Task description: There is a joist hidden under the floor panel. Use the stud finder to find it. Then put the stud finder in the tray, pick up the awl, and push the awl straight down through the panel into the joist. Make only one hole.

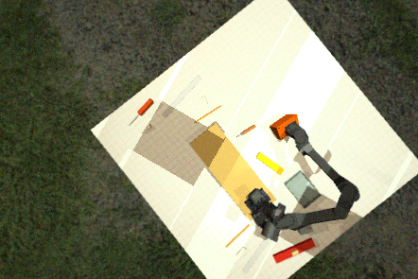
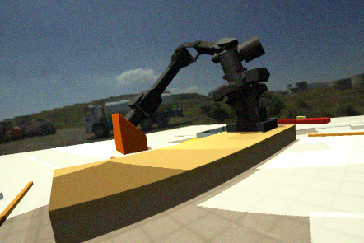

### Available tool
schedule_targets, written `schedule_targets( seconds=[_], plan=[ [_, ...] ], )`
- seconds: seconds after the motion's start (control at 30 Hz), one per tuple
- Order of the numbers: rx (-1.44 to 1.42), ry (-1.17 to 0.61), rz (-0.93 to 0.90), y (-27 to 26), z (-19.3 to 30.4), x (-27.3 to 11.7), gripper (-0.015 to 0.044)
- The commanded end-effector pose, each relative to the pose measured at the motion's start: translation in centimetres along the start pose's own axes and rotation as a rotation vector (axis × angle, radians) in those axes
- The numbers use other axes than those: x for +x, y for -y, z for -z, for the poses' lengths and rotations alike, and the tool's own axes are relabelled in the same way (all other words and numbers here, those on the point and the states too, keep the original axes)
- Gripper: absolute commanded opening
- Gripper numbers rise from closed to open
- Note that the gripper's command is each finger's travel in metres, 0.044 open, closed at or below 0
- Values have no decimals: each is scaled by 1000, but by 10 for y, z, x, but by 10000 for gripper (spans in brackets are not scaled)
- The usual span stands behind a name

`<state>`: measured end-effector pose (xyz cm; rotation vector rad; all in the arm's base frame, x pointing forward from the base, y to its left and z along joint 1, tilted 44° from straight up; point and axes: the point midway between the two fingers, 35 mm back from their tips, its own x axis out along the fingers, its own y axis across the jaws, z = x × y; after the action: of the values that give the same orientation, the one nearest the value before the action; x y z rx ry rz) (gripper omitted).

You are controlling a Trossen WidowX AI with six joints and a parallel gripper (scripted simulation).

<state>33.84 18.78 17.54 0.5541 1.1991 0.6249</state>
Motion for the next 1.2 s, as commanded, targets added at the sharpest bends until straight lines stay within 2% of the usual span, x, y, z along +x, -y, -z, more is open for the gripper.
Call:
schedule_targets(
  seconds=[0.0, 0.3, 1.17],
  plan=[
    [0, 0, 0, 0, 0, 0, 0],
    [-6, -5, -8, -3, 2, 0, 0],
    [-6, -6, -5, 48, 2, 1, 0]
  ],
)
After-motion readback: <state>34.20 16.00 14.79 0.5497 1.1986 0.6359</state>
